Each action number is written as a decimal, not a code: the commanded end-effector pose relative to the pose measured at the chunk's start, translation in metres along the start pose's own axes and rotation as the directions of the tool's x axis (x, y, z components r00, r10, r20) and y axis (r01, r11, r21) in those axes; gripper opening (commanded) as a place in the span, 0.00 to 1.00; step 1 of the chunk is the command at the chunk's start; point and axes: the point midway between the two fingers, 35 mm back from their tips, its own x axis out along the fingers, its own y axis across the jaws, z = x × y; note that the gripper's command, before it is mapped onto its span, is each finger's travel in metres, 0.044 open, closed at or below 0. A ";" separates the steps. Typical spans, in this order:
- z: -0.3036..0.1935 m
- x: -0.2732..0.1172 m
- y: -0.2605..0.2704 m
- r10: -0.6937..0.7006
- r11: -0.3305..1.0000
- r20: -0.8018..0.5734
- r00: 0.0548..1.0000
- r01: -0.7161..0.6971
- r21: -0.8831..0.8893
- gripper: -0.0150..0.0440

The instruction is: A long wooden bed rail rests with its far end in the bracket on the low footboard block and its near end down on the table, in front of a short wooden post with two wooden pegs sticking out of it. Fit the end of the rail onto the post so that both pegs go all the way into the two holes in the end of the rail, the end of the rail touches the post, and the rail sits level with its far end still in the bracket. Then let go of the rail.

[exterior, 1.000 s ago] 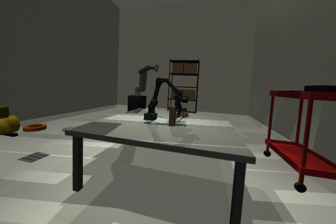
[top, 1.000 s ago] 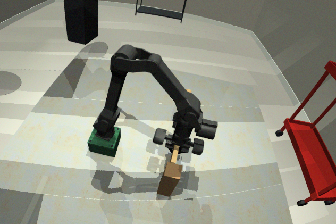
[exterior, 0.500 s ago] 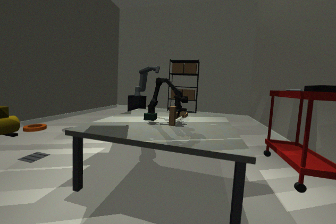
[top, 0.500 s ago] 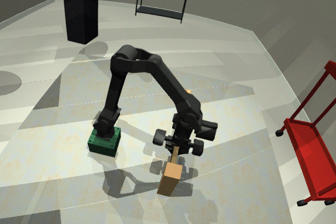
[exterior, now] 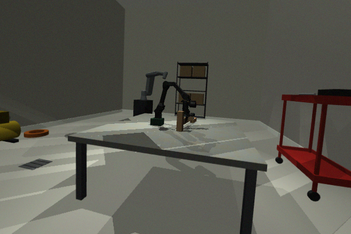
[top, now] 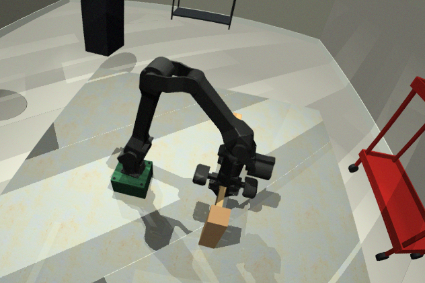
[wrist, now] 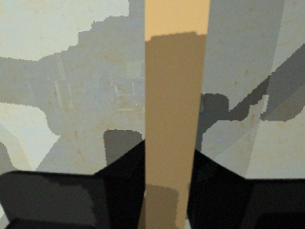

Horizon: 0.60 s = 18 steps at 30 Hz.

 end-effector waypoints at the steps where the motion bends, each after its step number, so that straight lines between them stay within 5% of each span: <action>1: -0.002 -0.001 0.000 -0.001 1.000 -0.002 1.000 0.001 -0.001 0.25; 18: -0.007 -0.002 0.000 -0.001 1.000 -0.002 1.000 0.001 -0.001 0.25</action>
